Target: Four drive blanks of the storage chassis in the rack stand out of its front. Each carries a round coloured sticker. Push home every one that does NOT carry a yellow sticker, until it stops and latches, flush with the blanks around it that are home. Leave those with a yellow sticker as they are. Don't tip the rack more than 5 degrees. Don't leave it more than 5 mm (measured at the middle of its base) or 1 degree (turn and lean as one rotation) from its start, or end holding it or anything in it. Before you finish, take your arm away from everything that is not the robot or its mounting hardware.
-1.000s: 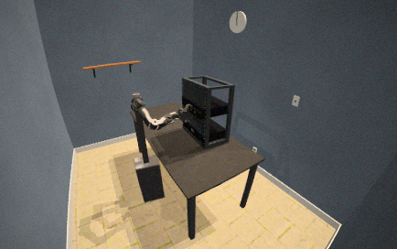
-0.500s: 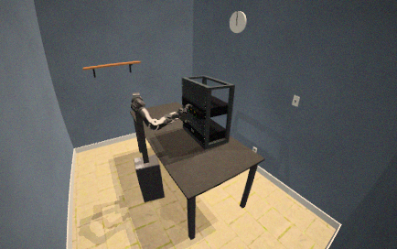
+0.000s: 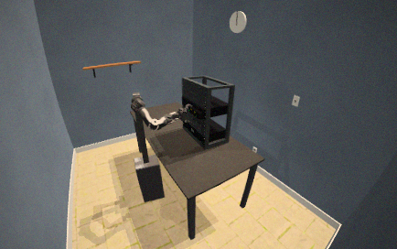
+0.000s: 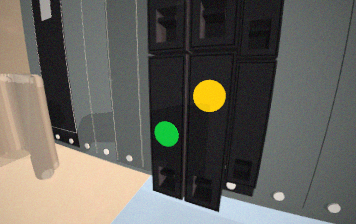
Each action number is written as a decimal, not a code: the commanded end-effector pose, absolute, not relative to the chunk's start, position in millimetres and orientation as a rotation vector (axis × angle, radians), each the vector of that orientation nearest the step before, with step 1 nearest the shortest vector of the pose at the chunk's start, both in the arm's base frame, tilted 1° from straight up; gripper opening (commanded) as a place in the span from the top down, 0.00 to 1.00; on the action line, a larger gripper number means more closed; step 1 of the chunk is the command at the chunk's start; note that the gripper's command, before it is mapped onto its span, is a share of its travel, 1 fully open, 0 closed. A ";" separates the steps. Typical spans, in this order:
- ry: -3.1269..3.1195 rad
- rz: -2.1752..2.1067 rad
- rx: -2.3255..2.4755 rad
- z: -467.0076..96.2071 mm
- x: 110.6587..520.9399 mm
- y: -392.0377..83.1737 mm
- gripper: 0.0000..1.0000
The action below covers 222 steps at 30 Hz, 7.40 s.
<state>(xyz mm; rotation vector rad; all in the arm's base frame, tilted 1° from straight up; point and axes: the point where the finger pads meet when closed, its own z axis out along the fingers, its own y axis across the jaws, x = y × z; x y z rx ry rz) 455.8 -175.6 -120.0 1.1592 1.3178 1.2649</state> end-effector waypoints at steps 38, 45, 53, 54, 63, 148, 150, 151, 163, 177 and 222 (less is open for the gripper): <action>1.306 1.273 1.153 -115.9 456.5 -176.6 1.00; 1.306 1.273 1.153 -115.9 456.5 -176.6 1.00; 1.306 1.273 1.153 -115.9 456.5 -176.6 1.00; 1.306 1.273 1.153 -115.9 456.5 -176.6 1.00; 1.306 1.273 1.153 -115.9 456.5 -176.6 1.00; 1.308 1.271 1.154 -163.6 462.4 -78.2 1.00; 1.308 1.271 1.154 -163.6 462.4 -78.2 1.00; 1.308 1.271 1.154 -163.6 462.4 -78.2 1.00; 1.309 1.271 1.155 -165.5 472.3 -77.6 1.00; 1.310 1.270 1.156 -162.5 482.1 -75.7 1.00; 1.310 1.270 1.156 -156.6 494.1 -72.8 1.00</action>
